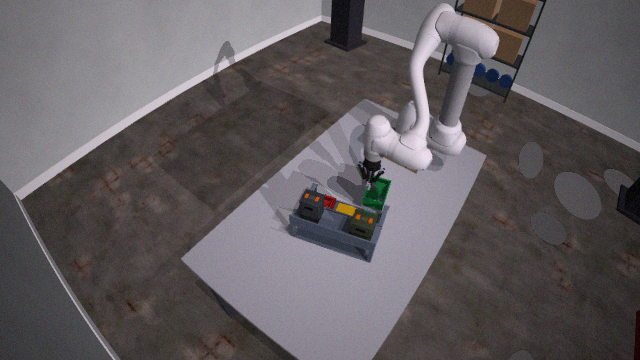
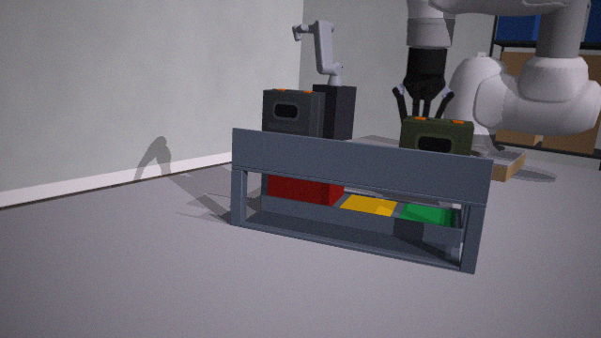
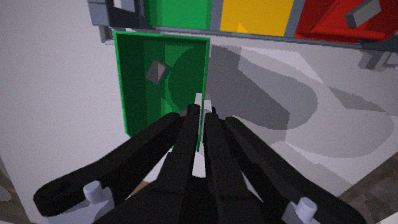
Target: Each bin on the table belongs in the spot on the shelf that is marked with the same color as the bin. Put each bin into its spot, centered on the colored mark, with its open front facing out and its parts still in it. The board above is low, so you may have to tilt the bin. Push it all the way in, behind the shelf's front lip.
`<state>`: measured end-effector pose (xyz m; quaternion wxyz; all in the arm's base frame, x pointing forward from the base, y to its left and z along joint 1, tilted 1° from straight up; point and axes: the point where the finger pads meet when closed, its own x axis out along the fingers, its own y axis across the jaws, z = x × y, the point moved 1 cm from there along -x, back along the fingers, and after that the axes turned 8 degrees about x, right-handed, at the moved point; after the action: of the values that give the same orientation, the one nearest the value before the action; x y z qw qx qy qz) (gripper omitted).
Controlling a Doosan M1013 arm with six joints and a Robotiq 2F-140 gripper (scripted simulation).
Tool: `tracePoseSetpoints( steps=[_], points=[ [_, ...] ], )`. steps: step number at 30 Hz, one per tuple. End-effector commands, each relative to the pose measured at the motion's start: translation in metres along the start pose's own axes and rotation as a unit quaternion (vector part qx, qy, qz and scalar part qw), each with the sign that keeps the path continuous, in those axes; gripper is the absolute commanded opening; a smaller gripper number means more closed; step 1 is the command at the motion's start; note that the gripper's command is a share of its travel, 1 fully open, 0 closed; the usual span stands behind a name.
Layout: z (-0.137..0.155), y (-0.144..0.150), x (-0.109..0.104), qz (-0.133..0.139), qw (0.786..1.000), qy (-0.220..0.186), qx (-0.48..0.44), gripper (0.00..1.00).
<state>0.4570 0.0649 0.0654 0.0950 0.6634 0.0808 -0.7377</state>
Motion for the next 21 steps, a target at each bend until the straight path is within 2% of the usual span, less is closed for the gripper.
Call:
tracePoseSetpoints(
  steps=[1,21],
  points=[
    [-0.001,0.000,0.000,0.000,1.000,0.000,0.000,0.10],
    [-0.012,-0.002,-0.001,0.000,1.000,0.000,0.000,0.10]
  ],
)
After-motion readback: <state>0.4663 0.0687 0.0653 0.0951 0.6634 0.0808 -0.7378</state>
